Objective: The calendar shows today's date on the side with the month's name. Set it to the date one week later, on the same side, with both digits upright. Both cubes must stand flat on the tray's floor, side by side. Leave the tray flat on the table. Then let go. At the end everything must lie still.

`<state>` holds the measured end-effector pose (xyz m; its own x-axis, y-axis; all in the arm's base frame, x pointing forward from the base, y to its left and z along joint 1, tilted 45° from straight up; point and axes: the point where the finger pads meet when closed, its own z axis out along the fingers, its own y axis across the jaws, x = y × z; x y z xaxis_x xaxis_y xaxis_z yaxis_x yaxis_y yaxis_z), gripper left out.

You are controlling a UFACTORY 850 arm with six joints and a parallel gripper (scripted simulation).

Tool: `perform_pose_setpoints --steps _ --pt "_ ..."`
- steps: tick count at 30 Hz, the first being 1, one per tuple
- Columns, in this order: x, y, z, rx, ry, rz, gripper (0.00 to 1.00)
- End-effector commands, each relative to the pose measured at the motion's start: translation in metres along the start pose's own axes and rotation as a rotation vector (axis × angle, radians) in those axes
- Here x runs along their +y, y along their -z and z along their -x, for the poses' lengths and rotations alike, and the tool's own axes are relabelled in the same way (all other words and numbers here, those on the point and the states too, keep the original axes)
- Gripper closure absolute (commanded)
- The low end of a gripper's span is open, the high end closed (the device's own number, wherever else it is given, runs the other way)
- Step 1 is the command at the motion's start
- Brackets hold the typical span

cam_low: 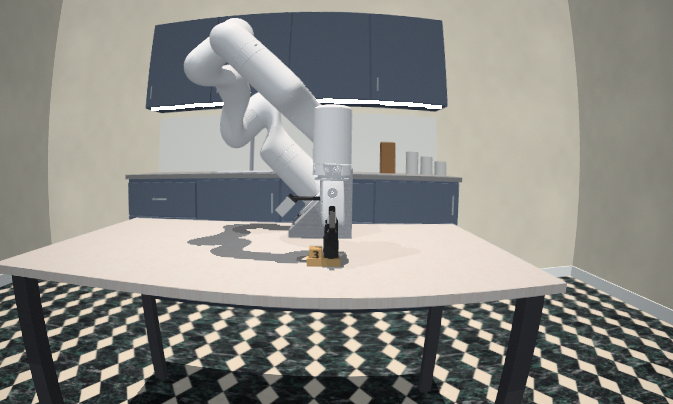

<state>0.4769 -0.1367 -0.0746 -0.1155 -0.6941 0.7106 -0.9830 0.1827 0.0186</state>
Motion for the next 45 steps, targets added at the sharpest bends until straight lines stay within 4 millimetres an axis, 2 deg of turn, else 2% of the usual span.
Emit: perform_pose_setpoints --steps 1,11,24,33,34,45 --pt "-0.001 0.001 0.0 0.0 0.0 -0.001 0.53" --pt "-0.001 0.019 0.0 0.0 0.0 -0.001 0.53" --pt "-0.001 0.083 0.0 0.0 0.0 -0.001 0.53" --pt "-0.001 0.091 0.0 0.0 0.0 -0.001 0.53" --pt "-0.001 0.091 0.0 0.0 0.0 -0.001 0.0" --pt "-0.001 0.091 0.0 0.0 0.0 -0.001 0.0"
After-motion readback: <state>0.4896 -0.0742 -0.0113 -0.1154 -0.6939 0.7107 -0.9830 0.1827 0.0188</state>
